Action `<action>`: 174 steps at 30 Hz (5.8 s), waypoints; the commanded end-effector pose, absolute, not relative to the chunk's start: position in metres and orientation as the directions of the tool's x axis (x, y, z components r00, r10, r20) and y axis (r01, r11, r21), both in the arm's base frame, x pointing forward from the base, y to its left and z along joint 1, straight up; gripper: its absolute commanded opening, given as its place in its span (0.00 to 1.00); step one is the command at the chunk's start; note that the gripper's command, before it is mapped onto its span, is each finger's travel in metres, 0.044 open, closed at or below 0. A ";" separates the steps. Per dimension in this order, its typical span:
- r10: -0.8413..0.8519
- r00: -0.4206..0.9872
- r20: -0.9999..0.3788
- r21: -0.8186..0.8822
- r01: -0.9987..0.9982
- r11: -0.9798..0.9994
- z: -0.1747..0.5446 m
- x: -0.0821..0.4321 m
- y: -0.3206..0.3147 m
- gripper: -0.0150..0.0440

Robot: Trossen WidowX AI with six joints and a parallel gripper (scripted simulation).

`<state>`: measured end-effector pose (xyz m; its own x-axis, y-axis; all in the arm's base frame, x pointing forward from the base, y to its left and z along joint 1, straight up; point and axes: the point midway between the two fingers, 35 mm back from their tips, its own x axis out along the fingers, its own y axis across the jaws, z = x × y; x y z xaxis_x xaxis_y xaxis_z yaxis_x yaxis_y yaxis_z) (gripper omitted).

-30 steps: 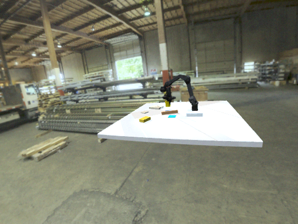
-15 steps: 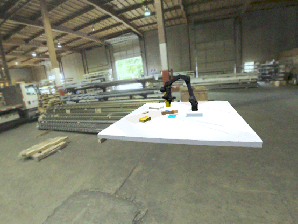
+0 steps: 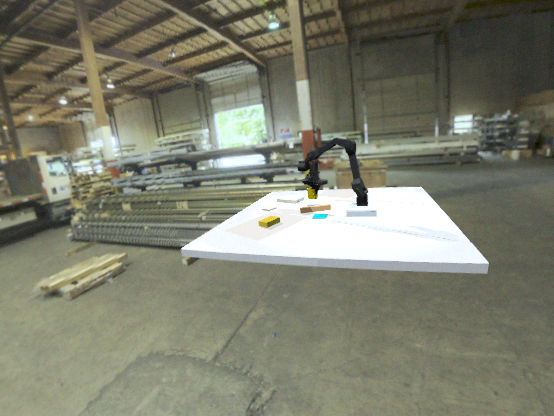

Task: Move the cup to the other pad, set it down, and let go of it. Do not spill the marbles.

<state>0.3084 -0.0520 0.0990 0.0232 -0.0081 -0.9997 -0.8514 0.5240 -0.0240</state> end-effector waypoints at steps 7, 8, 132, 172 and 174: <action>-0.003 0.021 -1.000 -0.020 -0.849 0.528 0.099 0.297 -0.026 0.25; -0.003 0.021 -1.000 -0.020 -0.849 0.528 0.099 0.296 -0.024 0.25; 0.011 0.015 -1.000 -0.007 -0.850 0.527 0.060 0.218 0.142 0.25; 0.013 0.024 -1.000 -0.014 -0.853 0.522 0.045 0.219 0.143 0.50; 0.013 0.024 -1.000 -0.014 -0.853 0.522 0.045 0.219 0.143 0.50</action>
